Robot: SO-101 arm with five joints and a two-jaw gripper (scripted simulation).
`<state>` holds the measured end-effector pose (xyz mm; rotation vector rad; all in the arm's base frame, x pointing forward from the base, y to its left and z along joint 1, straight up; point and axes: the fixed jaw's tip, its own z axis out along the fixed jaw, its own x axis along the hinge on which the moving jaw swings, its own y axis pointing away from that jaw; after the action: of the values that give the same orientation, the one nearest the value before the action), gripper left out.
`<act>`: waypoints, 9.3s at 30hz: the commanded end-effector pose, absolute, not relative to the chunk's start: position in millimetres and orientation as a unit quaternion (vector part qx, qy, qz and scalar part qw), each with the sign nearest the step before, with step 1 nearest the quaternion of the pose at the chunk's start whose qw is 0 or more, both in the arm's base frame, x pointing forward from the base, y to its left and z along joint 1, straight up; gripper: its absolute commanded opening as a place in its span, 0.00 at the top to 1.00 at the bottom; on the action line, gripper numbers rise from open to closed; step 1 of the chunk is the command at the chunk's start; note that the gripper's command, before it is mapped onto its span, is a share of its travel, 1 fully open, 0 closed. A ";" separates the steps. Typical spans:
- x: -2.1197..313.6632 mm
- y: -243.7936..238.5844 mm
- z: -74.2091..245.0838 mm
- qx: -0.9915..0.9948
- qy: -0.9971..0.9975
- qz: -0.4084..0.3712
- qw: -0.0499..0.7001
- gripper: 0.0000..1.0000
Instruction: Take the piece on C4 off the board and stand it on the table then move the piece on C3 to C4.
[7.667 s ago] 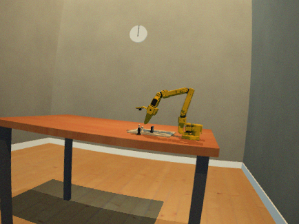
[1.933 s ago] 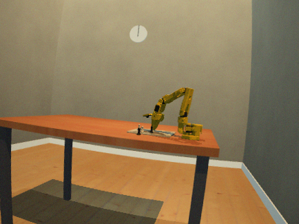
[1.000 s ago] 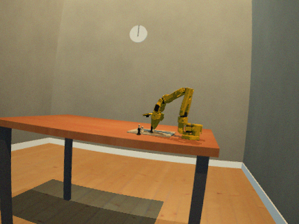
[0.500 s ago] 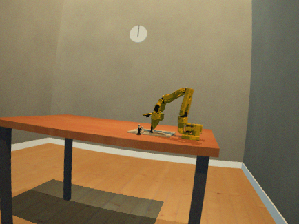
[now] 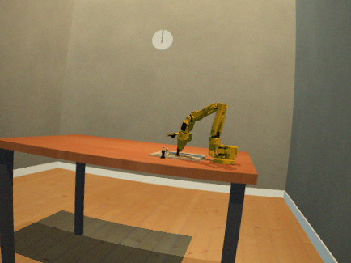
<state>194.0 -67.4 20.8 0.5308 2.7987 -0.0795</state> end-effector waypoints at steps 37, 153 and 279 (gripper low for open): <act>192.1 -70.4 38.2 0.183 0.973 -0.029 0.139 1.00; 150.1 -65.1 31.2 0.214 0.967 -0.033 0.136 1.00; 151.1 -61.7 20.5 0.213 0.967 -0.030 0.136 0.91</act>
<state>149.2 -61.7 17.6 0.6116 2.8105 -0.0889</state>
